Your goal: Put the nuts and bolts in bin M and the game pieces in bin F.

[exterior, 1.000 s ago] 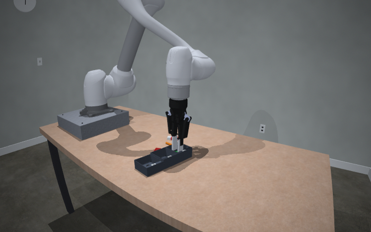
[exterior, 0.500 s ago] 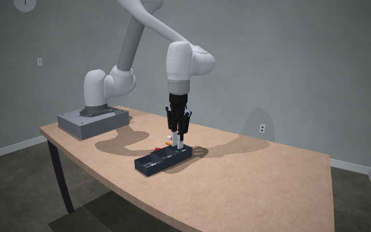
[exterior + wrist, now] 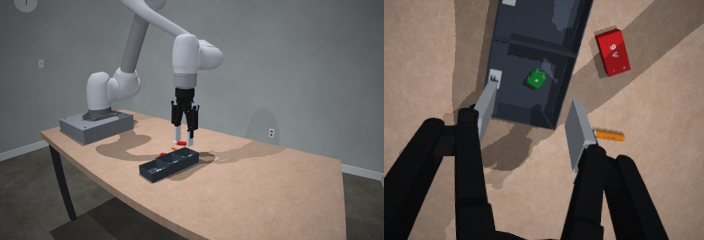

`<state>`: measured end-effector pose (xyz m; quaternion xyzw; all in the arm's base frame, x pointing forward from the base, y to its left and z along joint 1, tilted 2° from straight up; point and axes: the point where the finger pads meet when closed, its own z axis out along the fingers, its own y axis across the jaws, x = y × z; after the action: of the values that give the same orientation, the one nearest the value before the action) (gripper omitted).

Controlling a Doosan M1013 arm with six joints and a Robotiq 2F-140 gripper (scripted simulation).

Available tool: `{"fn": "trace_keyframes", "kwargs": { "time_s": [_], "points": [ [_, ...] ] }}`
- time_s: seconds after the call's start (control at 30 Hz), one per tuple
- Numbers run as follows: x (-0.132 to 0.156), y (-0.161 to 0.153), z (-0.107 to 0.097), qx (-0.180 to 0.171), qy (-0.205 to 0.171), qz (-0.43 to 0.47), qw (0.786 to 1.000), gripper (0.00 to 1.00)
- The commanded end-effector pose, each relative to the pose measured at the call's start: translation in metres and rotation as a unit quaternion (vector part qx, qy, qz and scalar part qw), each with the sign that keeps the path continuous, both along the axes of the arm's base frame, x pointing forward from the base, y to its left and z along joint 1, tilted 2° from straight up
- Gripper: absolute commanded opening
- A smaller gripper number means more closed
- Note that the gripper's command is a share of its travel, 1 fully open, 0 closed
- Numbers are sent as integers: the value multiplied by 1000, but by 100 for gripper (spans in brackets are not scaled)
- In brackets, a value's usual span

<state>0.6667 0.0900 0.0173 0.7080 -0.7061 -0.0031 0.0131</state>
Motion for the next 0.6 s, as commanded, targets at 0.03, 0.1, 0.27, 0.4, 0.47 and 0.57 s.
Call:
{"fn": "trace_keyframes", "kwargs": {
  "time_s": [0.03,0.1,0.27,0.4,0.47,0.57],
  "points": [
    [0,0,14,0,0,0,1000,100],
    [0,0,14,0,0,0,1000,100],
    [1,1,34,0,0,0,1000,100],
    [1,1,50,0,0,0,1000,100],
    [1,1,58,0,0,0,1000,100],
    [2,1,70,0,0,0,1000,100]
  ]
}}
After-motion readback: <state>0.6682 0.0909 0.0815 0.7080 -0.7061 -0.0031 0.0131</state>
